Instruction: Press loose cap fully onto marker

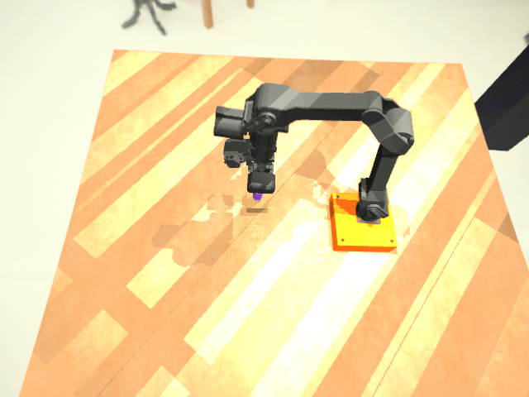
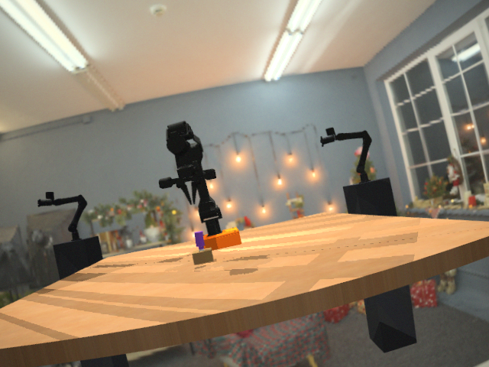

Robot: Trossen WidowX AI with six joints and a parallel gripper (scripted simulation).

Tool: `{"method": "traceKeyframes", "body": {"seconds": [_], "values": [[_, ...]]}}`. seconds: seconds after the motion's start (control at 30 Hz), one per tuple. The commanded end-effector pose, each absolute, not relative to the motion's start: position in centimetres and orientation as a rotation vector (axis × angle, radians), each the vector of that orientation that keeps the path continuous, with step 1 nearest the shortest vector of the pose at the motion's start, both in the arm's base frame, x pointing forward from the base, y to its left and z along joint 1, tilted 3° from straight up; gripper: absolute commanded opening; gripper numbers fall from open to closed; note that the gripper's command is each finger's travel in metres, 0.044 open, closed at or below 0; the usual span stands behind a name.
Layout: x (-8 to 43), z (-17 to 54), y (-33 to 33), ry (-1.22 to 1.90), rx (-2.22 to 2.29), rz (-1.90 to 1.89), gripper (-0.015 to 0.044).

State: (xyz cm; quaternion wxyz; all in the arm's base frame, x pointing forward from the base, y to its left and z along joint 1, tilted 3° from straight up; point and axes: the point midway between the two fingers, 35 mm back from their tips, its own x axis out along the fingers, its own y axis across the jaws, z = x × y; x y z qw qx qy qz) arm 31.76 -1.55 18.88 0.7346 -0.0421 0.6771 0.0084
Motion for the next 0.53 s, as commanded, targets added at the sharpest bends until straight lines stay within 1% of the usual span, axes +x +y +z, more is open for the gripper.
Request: {"method": "traceKeyframes", "body": {"seconds": [0.0,0.4,0.43,0.5], "values": [[31.63,18.83,-1.52,1.506,-0.089,0.016,0.0105],[31.63,18.83,-1.52,1.506,-0.089,0.016,0.042],[31.63,18.83,-1.52,1.506,-0.089,0.016,0.044],[31.63,18.83,-1.52,1.506,-0.089,0.016,0.044]]}}
